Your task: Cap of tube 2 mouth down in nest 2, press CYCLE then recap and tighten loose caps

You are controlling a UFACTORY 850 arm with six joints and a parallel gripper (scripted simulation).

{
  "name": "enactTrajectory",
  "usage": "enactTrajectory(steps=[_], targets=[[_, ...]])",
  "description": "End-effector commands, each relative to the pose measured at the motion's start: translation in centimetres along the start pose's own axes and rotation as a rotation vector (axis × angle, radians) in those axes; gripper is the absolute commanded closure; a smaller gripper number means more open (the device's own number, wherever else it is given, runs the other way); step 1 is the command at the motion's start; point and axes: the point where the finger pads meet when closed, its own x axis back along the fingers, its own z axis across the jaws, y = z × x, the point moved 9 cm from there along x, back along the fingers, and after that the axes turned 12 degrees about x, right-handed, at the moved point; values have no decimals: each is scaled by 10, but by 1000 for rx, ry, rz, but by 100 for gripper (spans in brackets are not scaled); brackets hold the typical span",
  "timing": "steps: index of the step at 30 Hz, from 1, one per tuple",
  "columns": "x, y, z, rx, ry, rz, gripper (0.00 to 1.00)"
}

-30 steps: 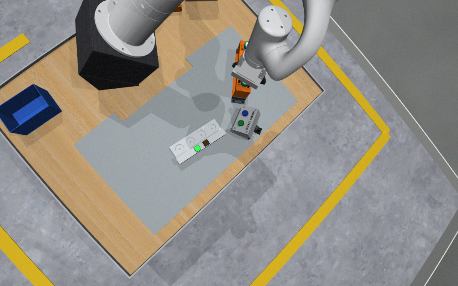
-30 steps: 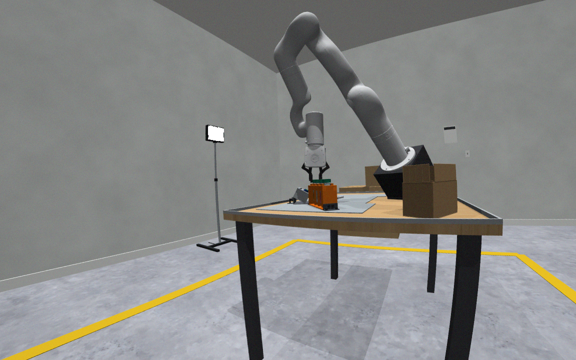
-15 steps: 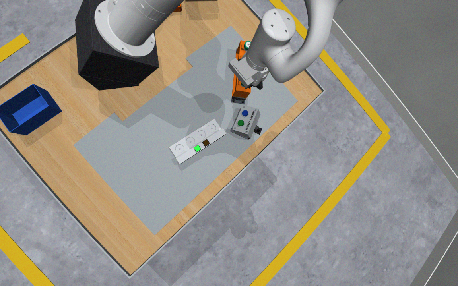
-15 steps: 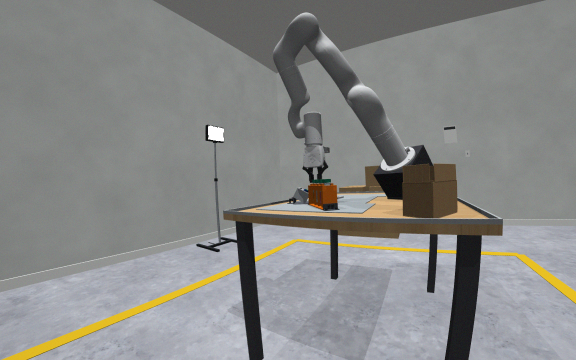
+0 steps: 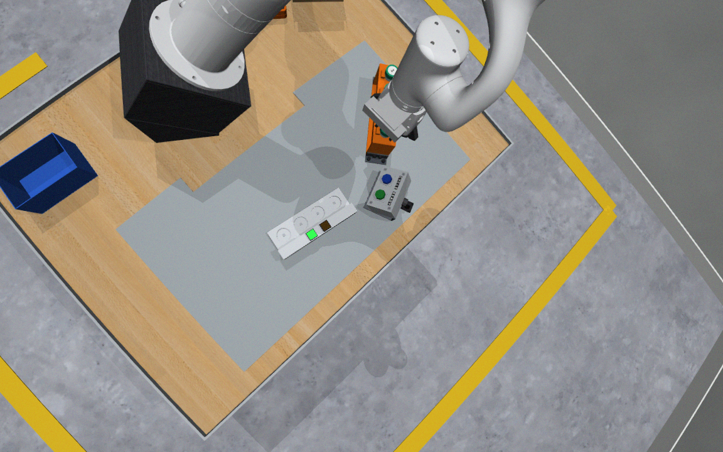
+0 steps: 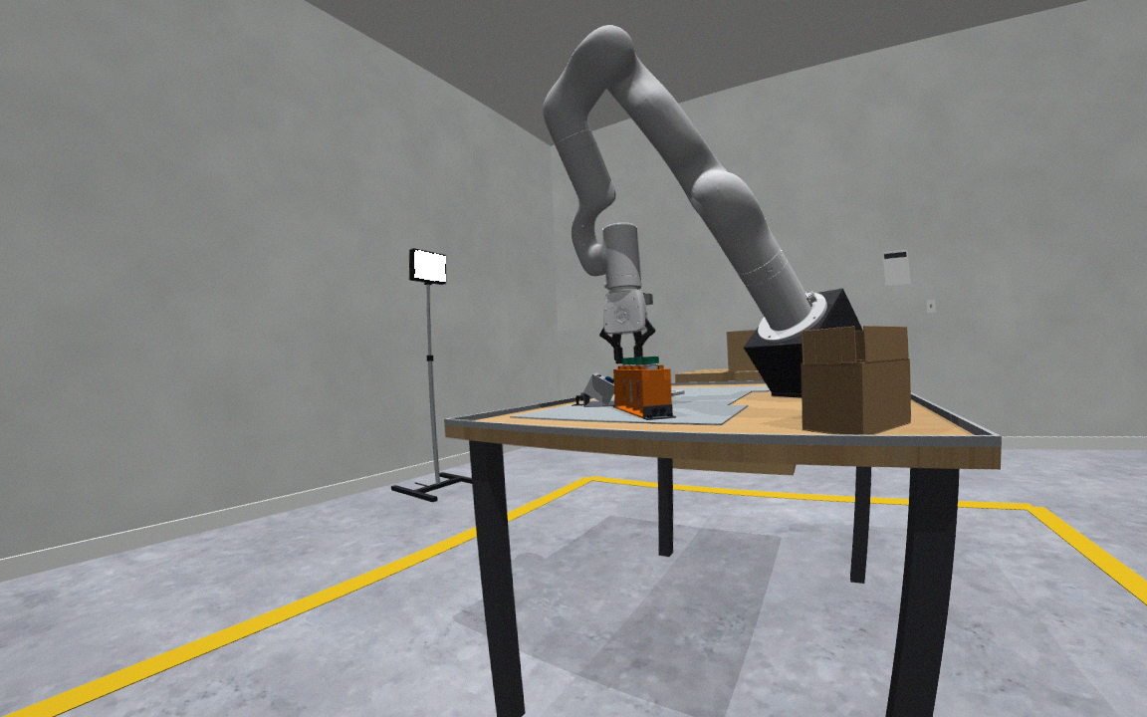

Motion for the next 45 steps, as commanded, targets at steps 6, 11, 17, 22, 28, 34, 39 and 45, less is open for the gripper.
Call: enactTrajectory(steps=[6,11,17,22,28,34,39,45], targets=[[0,0,1,454,-11,2,54],[0,0,0,704,-11,4,54],[0,0,0,954,-11,5,54],[0,0,0,1204,-10,7,54],[0,0,1,1404,-10,8,54],[0,0,1,1404,-10,8,54],[0,0,1,1404,-10,8,100],[0,0,1,1404,-10,8,100]])
